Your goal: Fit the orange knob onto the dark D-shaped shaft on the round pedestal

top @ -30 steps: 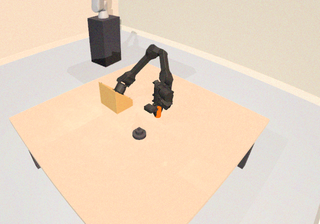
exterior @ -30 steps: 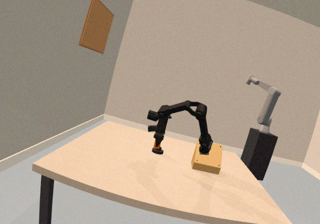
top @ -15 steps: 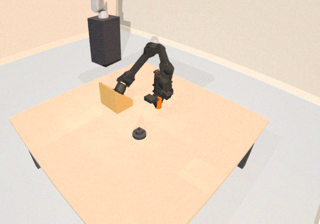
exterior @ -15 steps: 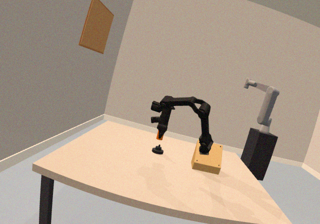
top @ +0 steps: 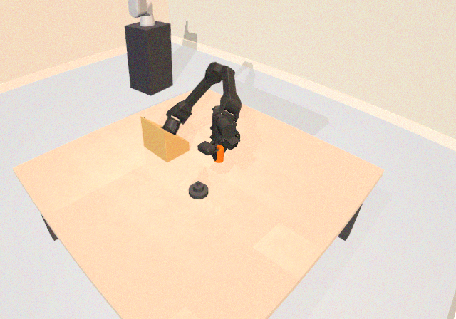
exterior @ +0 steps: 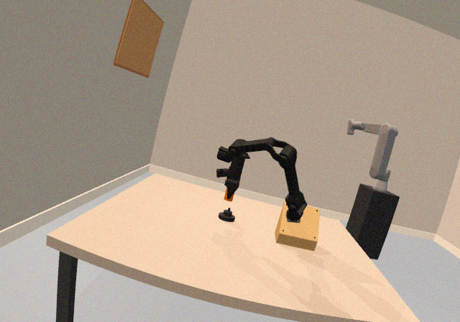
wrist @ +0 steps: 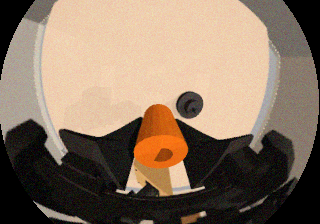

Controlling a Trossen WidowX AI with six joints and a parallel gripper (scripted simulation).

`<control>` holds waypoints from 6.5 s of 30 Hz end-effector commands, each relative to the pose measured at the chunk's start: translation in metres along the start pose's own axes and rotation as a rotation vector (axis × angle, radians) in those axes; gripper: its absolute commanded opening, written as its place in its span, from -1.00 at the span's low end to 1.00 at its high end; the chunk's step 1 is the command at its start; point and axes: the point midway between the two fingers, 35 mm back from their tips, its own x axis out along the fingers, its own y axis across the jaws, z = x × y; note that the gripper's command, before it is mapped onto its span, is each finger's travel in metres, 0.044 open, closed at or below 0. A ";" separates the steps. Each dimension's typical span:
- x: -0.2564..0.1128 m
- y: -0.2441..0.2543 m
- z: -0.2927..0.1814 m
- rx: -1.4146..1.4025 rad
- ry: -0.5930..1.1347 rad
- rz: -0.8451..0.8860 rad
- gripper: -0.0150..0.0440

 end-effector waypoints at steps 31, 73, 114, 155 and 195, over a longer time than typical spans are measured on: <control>0.038 -0.102 -0.015 -0.001 0.004 -0.002 -0.49; 0.064 -0.103 -0.013 -0.009 0.004 -0.001 -0.49; 0.065 -0.103 -0.015 -0.219 0.004 -0.001 -0.49; 0.063 -0.102 -0.014 -0.428 0.004 0.000 -0.49; 0.062 -0.102 -0.013 -0.637 0.004 0.000 -0.49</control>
